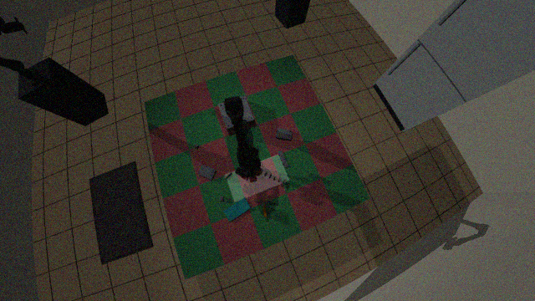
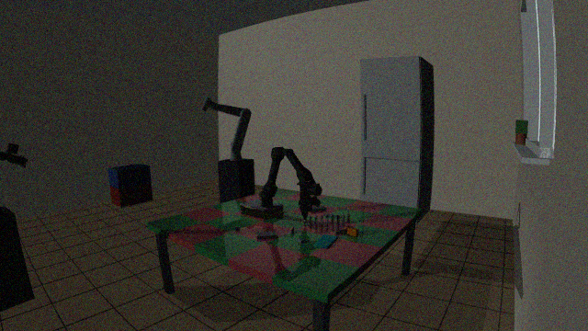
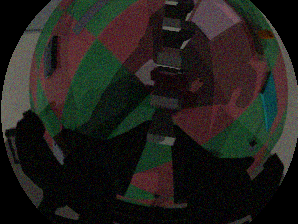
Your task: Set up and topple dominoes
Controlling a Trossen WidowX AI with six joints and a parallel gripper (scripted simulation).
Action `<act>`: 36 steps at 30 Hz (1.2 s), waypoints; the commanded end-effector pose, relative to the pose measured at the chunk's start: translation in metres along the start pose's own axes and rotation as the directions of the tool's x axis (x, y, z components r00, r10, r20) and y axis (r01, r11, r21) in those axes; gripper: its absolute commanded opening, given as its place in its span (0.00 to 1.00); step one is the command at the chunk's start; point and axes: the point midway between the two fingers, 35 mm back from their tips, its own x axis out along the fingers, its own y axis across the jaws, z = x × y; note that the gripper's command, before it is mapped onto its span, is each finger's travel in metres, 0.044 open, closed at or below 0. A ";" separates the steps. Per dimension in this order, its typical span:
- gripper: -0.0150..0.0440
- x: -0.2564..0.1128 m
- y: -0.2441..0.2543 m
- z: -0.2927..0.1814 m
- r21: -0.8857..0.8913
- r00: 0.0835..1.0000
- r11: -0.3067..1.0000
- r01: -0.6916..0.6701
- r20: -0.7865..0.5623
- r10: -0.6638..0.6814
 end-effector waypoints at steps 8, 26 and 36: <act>0.70 0.003 0.001 -0.001 0.005 1.000 1.000 -0.008 -0.003 0.008; 1.00 -0.118 -0.002 0.002 0.001 1.000 1.000 -0.002 -0.002 0.002; 1.00 -0.109 -0.048 -0.016 0.538 1.000 0.843 0.004 -0.005 -0.001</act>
